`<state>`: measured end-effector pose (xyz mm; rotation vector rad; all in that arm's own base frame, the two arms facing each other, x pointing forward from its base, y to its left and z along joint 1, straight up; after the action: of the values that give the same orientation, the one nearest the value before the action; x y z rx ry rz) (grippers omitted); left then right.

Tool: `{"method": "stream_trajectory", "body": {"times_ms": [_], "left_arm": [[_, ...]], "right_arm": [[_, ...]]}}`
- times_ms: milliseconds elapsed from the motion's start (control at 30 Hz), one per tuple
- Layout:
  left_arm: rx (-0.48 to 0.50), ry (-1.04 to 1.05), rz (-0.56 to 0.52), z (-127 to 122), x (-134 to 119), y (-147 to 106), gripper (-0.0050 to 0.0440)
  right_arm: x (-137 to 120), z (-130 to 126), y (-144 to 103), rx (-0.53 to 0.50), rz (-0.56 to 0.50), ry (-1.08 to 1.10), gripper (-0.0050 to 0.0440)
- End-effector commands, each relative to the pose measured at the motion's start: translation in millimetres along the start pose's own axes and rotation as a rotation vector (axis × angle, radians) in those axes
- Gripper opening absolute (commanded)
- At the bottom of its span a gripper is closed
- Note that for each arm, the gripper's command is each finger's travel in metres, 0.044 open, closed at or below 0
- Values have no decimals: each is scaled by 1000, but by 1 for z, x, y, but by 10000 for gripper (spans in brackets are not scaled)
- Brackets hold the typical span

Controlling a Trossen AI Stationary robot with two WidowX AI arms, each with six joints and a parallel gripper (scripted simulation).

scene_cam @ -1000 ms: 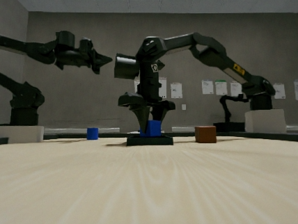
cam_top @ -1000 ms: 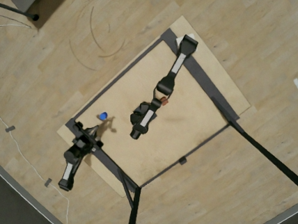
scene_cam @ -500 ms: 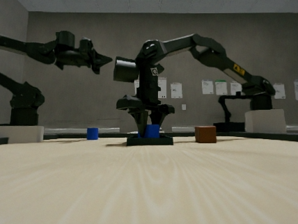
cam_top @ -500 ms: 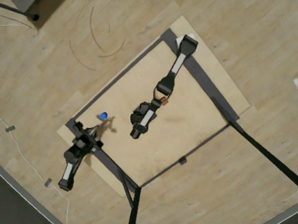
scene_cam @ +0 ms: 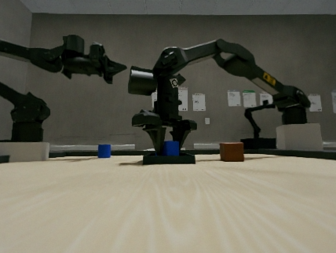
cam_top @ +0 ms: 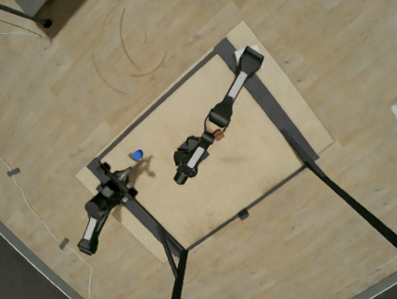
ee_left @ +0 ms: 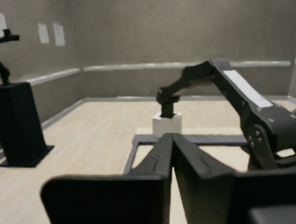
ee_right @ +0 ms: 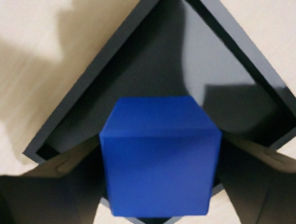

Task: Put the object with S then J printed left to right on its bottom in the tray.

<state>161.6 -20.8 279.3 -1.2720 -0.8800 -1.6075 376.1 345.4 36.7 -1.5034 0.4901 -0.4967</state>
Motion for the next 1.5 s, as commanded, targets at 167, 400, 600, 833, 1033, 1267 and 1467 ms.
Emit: {"method": "stream_trajectory", "body": {"times_ms": [167,400,600,833,1033,1267,1467], "left_arm": [[1,5,-3,0,1,0,-50],[1,5,-3,0,1,0,-50],[1,5,-3,0,1,0,-50],[1,5,-3,0,1,0,-50],[1,5,-3,0,1,0,-50],[1,5,-3,0,1,0,-50],[1,5,-3,0,1,0,-50]], "right_arm": [[1,3,-16,37,-7,0,400],[1,4,-30,59,-12,0,400],[2,1,-61,65,-13,-1,400],[2,0,-61,65,-13,0,400],[1,-1,-49,36,-7,0,400],[1,-1,-49,36,-7,0,400],[1,-1,-49,36,-7,0,400]]}}
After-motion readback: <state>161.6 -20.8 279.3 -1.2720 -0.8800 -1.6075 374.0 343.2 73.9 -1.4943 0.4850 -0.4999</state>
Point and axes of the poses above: on each arm, the point midway between the two fingers, 35 mm back from their tips, its own y axis out along the fingers, its own z axis across the jaws, x = y × z, the point moved 10 cm from there along -y, back along the fingers, and after that the axes turned 13 degrees about y, right-handed, at the moved point
